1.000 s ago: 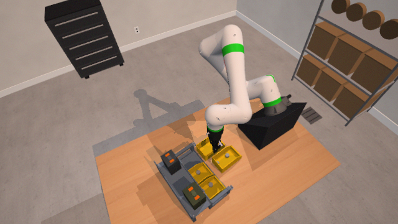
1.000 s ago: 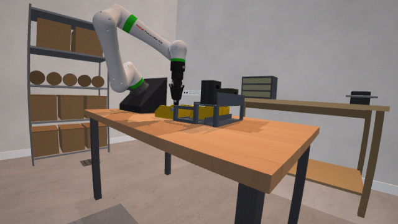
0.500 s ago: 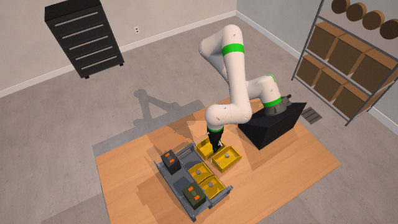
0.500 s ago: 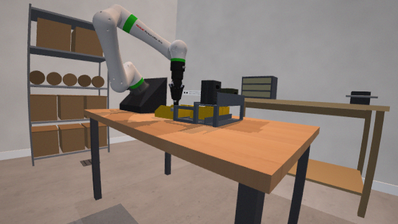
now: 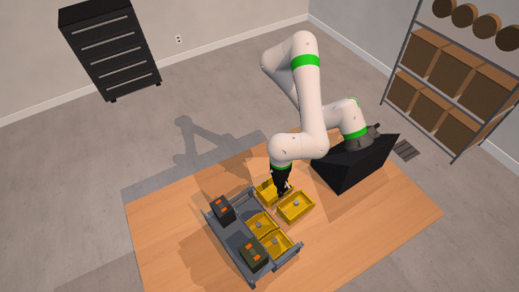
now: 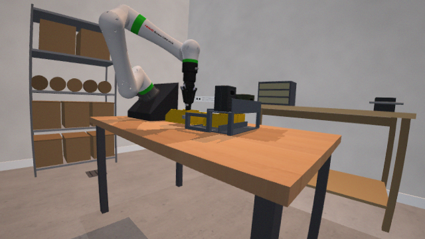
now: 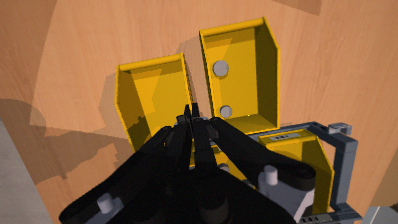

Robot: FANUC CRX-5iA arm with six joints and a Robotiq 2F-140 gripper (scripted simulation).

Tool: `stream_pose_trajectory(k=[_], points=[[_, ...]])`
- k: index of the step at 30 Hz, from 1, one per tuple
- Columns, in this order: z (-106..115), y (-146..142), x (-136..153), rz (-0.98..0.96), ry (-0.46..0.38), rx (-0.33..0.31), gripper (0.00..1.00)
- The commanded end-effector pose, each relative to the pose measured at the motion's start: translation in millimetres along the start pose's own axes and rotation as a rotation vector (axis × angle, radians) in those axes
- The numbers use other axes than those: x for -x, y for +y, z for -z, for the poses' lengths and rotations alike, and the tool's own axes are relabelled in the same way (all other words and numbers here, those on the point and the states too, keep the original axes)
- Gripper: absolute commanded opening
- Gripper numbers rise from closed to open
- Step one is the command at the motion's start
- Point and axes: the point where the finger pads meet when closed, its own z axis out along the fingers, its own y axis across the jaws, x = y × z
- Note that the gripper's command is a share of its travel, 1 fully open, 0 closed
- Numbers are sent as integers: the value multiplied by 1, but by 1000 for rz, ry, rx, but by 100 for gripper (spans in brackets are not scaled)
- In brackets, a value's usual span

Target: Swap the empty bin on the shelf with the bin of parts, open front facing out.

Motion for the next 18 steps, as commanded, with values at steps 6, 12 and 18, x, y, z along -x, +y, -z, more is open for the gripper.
stream_pose_trajectory(k=[6,12,18], points=[[18,0,1,0,-2,0,10],[36,0,1,0,-2,0,10],[53,0,1,0,-2,0,10]])
